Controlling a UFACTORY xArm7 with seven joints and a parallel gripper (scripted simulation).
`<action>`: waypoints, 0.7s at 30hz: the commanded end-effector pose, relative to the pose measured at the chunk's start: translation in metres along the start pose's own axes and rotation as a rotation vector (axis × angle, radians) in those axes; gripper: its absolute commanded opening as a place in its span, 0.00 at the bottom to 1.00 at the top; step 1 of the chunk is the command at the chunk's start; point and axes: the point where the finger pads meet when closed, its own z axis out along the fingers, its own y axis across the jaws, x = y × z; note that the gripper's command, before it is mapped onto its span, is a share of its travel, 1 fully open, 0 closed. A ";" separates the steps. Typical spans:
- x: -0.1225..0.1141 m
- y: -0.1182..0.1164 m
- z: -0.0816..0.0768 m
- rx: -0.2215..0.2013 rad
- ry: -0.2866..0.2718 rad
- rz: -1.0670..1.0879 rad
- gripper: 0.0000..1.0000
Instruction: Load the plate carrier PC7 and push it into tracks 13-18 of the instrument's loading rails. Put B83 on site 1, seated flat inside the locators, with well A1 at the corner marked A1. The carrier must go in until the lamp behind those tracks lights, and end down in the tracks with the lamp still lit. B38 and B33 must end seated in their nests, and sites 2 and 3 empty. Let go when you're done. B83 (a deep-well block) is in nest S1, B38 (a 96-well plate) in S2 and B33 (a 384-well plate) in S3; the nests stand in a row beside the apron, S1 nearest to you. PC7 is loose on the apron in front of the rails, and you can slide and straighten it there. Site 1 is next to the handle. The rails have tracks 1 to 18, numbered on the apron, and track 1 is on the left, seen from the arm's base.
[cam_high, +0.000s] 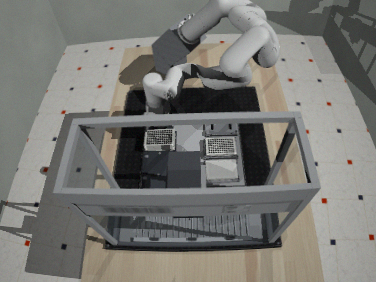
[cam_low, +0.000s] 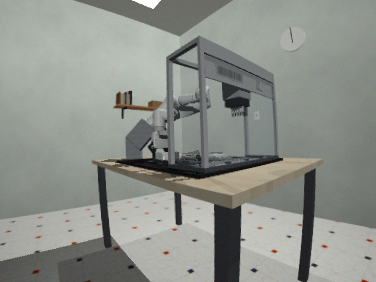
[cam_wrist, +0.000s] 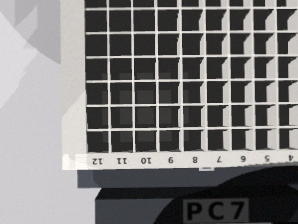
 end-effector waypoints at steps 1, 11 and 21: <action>0.007 0.002 -0.002 -0.004 0.004 0.001 0.82; 0.015 0.002 -0.002 -0.004 0.004 0.001 0.82; 0.025 0.002 -0.002 -0.004 0.004 0.001 0.82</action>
